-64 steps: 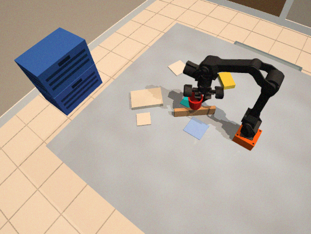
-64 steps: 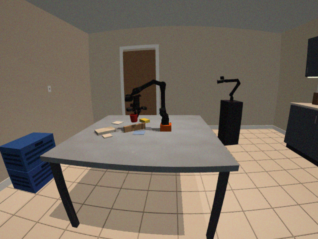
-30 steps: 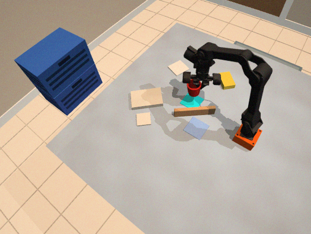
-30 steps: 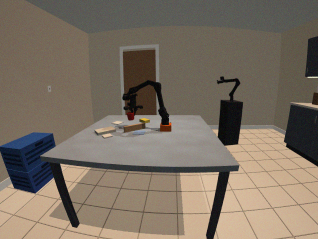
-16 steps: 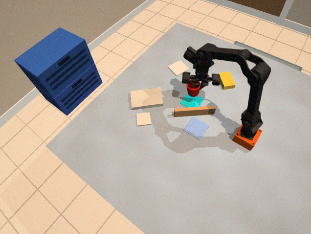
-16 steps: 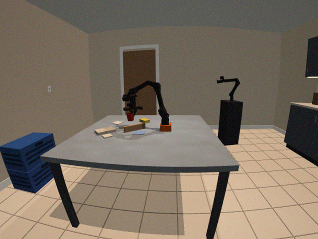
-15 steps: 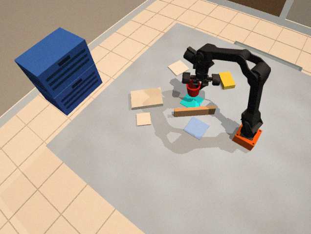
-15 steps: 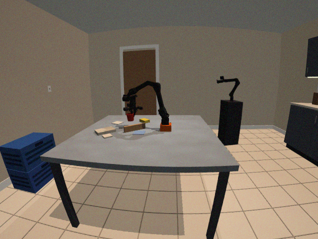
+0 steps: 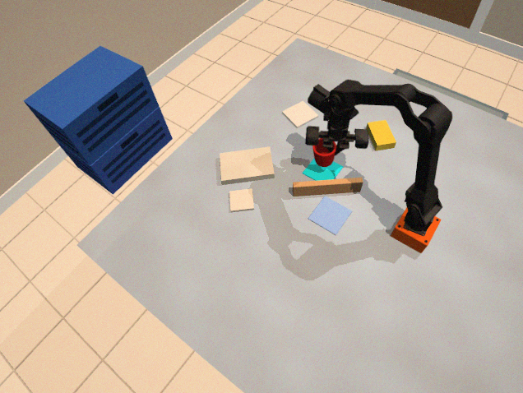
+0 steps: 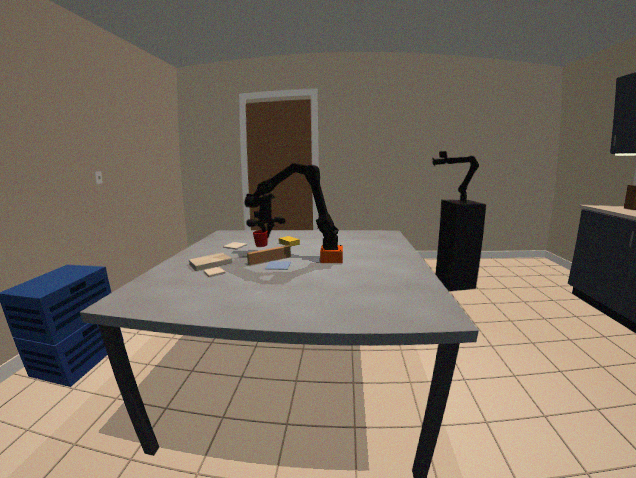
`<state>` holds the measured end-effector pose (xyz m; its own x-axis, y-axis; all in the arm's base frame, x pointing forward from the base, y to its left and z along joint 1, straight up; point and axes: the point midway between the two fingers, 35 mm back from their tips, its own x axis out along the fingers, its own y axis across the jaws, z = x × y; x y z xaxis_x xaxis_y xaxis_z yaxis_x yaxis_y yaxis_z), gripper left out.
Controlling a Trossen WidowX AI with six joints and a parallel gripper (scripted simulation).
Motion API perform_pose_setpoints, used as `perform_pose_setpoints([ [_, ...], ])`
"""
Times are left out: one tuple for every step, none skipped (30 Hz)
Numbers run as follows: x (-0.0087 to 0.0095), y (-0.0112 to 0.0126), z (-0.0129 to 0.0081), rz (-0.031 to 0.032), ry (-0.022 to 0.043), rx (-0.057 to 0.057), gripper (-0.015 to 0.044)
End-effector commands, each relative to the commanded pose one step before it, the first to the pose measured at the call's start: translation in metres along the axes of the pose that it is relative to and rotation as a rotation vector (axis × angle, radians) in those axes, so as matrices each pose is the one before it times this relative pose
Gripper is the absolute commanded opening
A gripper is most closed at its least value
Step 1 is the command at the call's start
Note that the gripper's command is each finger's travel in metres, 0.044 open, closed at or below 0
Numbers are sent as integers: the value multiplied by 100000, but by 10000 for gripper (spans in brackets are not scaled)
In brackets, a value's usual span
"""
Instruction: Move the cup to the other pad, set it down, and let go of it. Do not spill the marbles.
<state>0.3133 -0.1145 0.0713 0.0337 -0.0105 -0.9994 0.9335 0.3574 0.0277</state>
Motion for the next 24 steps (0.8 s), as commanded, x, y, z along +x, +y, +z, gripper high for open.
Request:
perform_pose_setpoints([
  [1137, -183, -45, -1271, 450, -372, 0],
  [162, 1, 3, 0, 0, 0, 0],
  [162, 0, 2, 0, 0, 0, 0],
  [162, -1, 2, 0, 0, 0, 0],
  [161, -1, 2, -1, 0, 0, 0],
  [161, -2, 2, -1, 0, 0, 0],
  [161, -3, 1, -1, 0, 0, 0],
  [161, -4, 1, -1, 0, 0, 0],
  [161, -5, 0, -1, 0, 0, 0],
  [161, -6, 0, -1, 0, 0, 0],
  [161, -7, -1, -1, 0, 0, 0],
  [161, -8, -1, -1, 0, 0, 0],
  [161, -9, -2, -1, 0, 0, 0],
  [160, -10, -2, -1, 1, 0, 0],
  [160, -10, -3, -1, 1, 0, 0],
  [160, -11, -3, -1, 1, 0, 0],
  [160, -12, -4, -1, 1, 0, 0],
  [159, -12, -5, -1, 1, 0, 0],
  [159, -13, -5, -2, 1, 0, 0],
  [159, -14, -6, -2, 1, 0, 0],
  [159, -14, -6, -2, 1, 0, 0],
  [158, -15, -7, -2, 1, 0, 0],
  [158, -16, -8, -2, 1, 0, 0],
  [129, -13, -7, -2, 1, 0, 0],
])
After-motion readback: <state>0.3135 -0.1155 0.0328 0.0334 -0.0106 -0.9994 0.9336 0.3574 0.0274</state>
